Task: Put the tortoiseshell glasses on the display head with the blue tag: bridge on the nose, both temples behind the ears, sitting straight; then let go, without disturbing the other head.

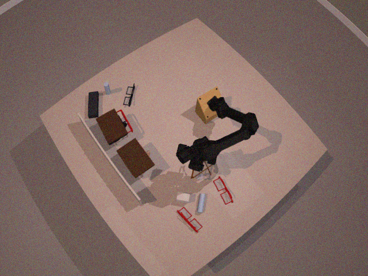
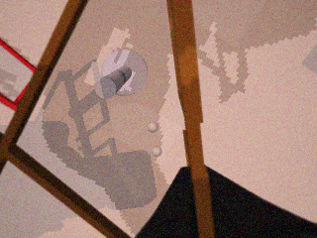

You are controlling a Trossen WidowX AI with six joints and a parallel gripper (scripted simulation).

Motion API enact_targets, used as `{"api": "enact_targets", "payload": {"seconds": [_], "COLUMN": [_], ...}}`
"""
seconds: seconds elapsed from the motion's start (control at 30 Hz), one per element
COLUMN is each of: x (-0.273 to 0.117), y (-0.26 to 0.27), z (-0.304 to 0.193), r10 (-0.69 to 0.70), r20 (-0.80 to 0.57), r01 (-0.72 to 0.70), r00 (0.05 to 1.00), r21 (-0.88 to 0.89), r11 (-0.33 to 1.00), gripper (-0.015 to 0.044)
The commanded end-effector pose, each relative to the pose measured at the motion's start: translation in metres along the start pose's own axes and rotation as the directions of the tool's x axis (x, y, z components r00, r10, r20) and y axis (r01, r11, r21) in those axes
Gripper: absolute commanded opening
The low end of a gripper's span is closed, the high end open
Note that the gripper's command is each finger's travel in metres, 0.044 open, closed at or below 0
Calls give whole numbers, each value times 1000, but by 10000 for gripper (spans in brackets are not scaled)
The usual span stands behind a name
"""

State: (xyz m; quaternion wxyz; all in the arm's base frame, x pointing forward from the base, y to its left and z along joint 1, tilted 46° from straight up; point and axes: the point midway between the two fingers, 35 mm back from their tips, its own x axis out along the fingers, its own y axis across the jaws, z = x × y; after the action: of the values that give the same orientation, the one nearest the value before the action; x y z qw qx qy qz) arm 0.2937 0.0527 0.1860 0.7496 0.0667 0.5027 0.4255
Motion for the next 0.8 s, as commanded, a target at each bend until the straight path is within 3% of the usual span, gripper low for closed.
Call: {"api": "enact_targets", "payload": {"seconds": [0.0,0.37,0.77], "x": [5,54,57], "y": [1,2,-3], "z": [2,2,-3], "r10": [-2,-1,0], "r20": [7,10,10], "r01": [2,1,0], "r00": [1000,1000,1000], "r21": [-3,-4,-4], "r11": [1000,1000,1000], "gripper": [0,0,0]}}
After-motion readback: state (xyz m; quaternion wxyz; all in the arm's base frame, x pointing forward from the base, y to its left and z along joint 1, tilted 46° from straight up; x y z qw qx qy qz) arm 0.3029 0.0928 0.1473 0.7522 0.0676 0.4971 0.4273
